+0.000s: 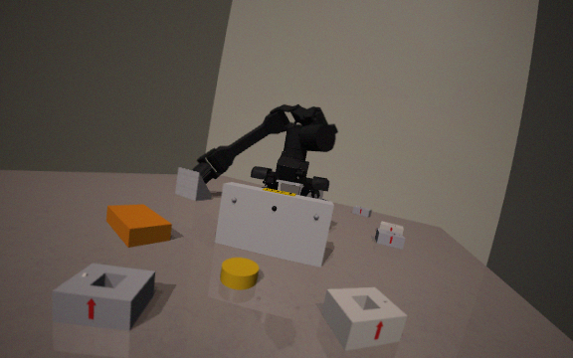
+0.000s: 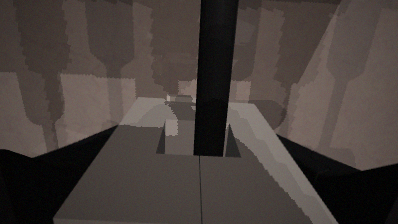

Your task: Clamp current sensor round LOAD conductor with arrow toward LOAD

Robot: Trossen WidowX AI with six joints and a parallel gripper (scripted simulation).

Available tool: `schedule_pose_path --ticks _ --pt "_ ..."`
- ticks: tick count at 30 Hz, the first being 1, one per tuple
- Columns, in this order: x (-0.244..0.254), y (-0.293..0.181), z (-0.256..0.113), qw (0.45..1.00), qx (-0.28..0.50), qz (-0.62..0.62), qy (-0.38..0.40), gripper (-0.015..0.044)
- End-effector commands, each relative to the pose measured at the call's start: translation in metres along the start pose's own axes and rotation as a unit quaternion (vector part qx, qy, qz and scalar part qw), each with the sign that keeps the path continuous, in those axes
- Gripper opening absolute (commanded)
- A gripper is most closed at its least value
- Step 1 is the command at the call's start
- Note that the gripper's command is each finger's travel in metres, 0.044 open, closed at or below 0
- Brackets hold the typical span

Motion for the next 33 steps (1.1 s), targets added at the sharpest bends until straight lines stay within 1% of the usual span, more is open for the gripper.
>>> schedule_pose_path --ticks 1,19,25,26,33 --pt "-0.0028 -0.0006 0.0015 1.0 0.002 0.001 -0.002 0.0" --pt "-0.0044 -0.0009 0.0015 1.0 0.002 0.001 -0.002 0.0" --pt "-0.0039 -0.0008 0.0065 1.0 0.002 0.001 -0.002 0.0" --pt "-0.003 -0.0003 0.0016 1.0 0.0 -0.001 0.0 0.0026" --pt "-0.003 -0.0003 0.0016 1.0 0.0 -0.001 0.0 0.021"
Point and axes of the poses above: the point midway between the two fingers, 35 mm back from their tips, its own z axis out along the fingers, its own x axis across the jaws, y = z × x, the point moved 8 cm from there along -z, back along the fingers, and after that the axes turned 14 degrees about -z, right-handed, at the moved point
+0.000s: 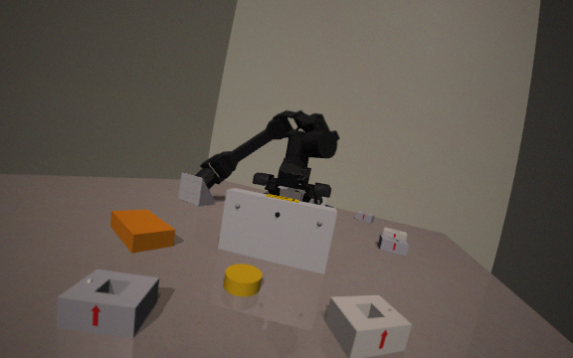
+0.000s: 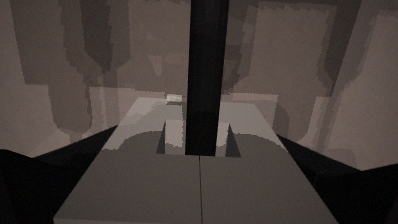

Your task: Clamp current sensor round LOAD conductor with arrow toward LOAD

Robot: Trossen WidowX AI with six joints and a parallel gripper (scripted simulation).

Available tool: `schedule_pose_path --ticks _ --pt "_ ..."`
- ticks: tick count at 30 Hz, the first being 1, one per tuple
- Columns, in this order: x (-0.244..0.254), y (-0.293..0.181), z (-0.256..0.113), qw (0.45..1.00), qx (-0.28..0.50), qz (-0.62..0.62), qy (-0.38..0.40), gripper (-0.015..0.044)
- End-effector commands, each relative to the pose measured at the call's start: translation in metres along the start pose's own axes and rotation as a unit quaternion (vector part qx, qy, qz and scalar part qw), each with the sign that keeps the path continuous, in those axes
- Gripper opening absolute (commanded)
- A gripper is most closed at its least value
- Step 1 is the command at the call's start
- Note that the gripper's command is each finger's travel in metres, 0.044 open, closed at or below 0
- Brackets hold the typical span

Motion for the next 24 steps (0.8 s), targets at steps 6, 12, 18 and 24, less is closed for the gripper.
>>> schedule_pose_path --ticks 6,12,18,24 --pt "0.0 -0.0001 -0.0001 1.0 0.0 0.0 0.0 0.0272" --pt "0.0 -0.0001 -0.0001 1.0 0.0 0.0 0.0 0.0272" --pt "0.0 -0.0001 -0.0001 1.0 0.0 0.0 0.0 0.0272" --pt "0.0 -0.0001 -0.0001 1.0 0.0 0.0 0.0 0.0272"
Point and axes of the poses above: the point midway between the two fingers, 35 mm back from their tips, its own z axis out along the fingers, its own x axis across the jaws, y = z × x, the point moved 8 cm from there along -z, back along the fingers, and after that the axes turned 14 degrees about -z, right-handed, at the moved point
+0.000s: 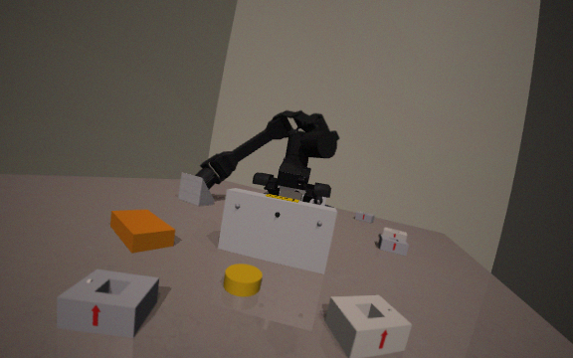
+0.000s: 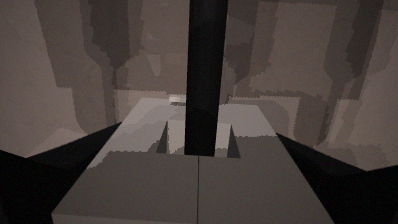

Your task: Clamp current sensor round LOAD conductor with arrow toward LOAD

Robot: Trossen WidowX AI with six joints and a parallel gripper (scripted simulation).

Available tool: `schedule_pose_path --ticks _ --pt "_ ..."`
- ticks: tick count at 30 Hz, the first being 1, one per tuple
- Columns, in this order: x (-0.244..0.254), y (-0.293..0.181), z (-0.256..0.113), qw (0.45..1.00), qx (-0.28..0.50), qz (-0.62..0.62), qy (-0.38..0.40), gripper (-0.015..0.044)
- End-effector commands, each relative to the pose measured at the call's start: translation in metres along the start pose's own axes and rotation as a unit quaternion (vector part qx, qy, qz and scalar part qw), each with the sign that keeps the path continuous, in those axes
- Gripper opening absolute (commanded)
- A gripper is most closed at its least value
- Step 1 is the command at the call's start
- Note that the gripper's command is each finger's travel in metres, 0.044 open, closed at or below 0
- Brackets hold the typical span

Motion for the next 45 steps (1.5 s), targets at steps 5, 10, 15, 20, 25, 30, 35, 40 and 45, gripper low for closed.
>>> schedule_pose_path --ticks 5,10,15,20,25,30,35,40,45 --pt "0.0 0.0 0.0 1.0 0.0 0.0 0.0 0.0272" --pt "0.0 0.0 0.0 1.0 0.0 0.0 0.0 0.0272" --pt "0.0 0.0 0.0 1.0 0.0 0.0 0.0 0.0377" --pt "0.0 0.0 0.0 1.0 0.0 0.0 0.0 0.044" --pt "0.0 0.0 0.0 1.0 0.0 0.0 0.0 0.044" --pt "-0.014 -0.003 -0.043 0.999 -0.005 -0.001 0.041 0.044" --pt "-0.044 -0.018 -0.115 0.993 -0.025 -0.004 0.117 0.044" --pt "-0.046 -0.019 -0.118 0.992 -0.026 -0.005 0.12 0.044" --pt "-0.046 -0.019 -0.118 0.992 -0.026 -0.005 0.12 0.044"
Point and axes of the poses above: the point midway between the two fingers, 35 mm back from their tips, its own z axis out along the fingers, its own x axis across the jaws, y = z × x, the point moved 8 cm from there along -z, back along the fingers, and after that the axes turned 14 degrees about -z, right-handed, at the moved point
